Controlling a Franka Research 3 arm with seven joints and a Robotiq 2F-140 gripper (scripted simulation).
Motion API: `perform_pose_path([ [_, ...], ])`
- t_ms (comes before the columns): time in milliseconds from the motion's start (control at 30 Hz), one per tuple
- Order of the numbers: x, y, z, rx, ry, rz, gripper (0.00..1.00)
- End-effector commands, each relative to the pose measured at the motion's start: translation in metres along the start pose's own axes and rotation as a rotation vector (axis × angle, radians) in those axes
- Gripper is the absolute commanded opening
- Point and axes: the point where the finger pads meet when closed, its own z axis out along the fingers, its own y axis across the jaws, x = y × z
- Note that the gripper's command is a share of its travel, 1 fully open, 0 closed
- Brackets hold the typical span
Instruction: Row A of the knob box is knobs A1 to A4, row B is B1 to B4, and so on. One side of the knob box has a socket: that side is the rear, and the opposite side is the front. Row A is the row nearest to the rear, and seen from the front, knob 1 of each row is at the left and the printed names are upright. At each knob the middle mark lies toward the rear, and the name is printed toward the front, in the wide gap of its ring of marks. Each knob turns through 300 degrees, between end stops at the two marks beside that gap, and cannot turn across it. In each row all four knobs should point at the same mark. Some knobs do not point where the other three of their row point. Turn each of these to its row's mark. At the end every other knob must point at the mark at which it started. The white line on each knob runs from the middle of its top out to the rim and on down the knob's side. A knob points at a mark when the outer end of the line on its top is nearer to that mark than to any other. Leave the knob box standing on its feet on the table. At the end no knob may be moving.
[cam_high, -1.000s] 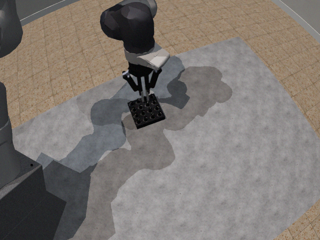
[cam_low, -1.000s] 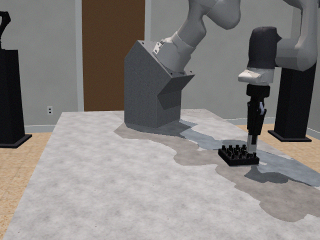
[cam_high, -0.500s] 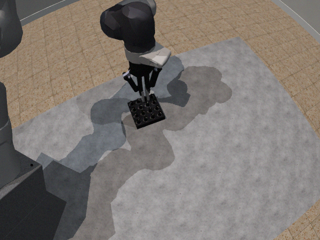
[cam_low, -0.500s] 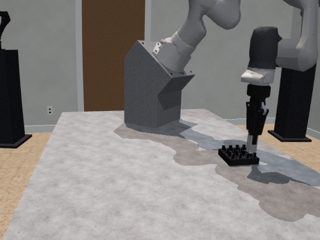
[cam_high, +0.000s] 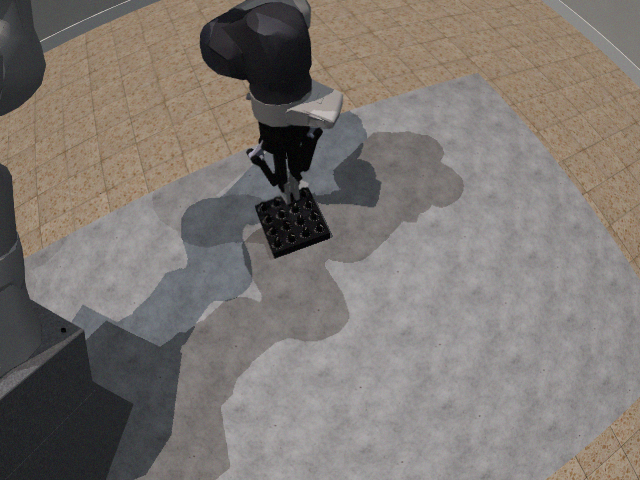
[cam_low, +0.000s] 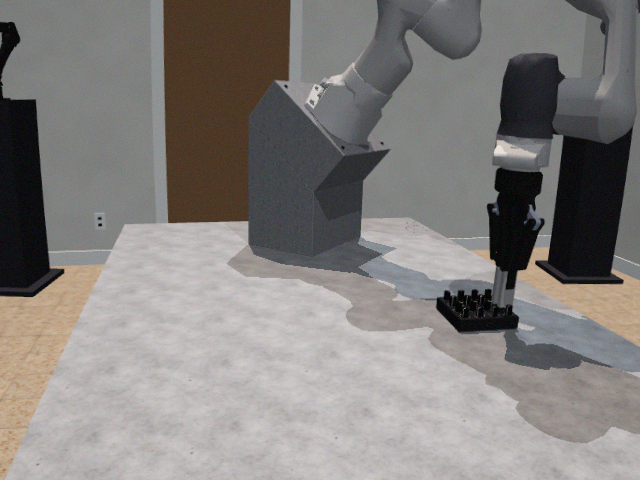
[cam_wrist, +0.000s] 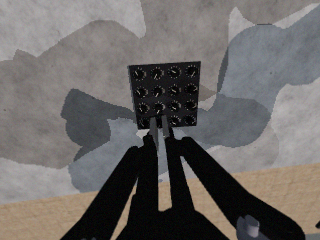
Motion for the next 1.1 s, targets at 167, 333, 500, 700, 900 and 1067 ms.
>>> perform_pose_path([
  [167,-0.0002,0.0004,0.0004,0.018,-0.006,-0.082,0.05],
  [333,-0.0002,0.0004,0.0004,0.018,-0.006,-0.082,0.12],
  [500,-0.0002,0.0004,0.0004,0.018,-0.006,-0.082,0.12],
  [700,-0.0002,0.0004,0.0004,0.018,-0.006,-0.082,0.12],
  [900,-0.0002,0.0004,0.0004,0.018,-0.006,-0.082,0.12],
  [1067,-0.0002,0.0004,0.0002,0.018,-0.006,-0.082,0.12],
])
